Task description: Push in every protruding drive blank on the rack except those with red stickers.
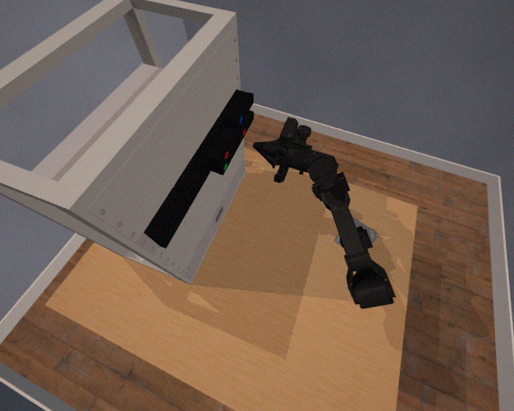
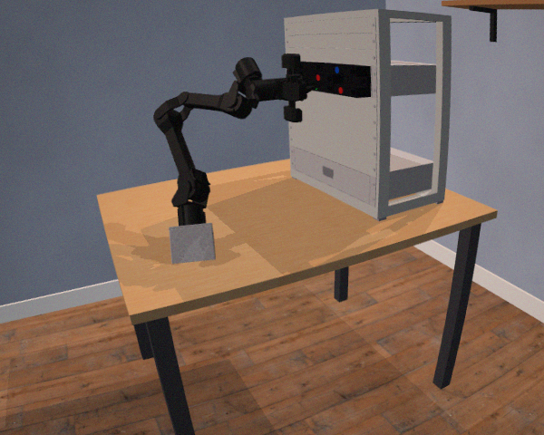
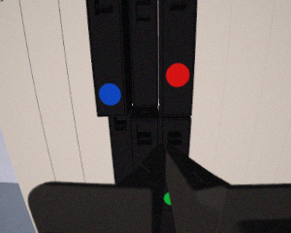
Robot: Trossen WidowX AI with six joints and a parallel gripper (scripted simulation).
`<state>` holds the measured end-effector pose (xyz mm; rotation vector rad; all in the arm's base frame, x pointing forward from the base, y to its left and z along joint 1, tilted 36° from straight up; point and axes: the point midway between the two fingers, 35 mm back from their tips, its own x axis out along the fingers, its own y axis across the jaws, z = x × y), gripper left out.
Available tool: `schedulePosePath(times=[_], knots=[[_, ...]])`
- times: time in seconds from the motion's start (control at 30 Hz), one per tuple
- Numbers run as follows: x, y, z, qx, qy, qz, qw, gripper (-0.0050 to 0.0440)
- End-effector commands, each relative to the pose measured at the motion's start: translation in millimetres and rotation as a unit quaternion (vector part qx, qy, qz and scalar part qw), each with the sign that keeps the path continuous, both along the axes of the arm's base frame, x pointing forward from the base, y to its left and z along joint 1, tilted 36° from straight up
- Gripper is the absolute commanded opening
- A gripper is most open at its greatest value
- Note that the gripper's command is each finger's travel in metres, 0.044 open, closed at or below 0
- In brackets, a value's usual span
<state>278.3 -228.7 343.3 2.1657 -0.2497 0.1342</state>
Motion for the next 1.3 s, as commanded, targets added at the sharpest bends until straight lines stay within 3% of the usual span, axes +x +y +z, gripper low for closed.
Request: schedulePosePath(times=[0.0, 0.33, 0.47, 0.6, 0.77, 1.27], knots=[[0.5, 21.3, 10.0, -0.005, 0.0, -0.001, 1.0, 0.0], [1.9, 47.4, 20.9, -0.005, 0.0, -0.001, 1.0, 0.0], [4.0, 47.5, 21.5, -0.005, 0.0, -0.001, 1.0, 0.0], [26.9, 44.5, 26.0, -0.005, 0.0, -0.001, 1.0, 0.0], [38.0, 43.0, 28.2, -0.005, 0.0, -0.001, 1.0, 0.0], [38.3, 43.0, 28.2, -0.005, 0.0, -0.001, 1.0, 0.0]])
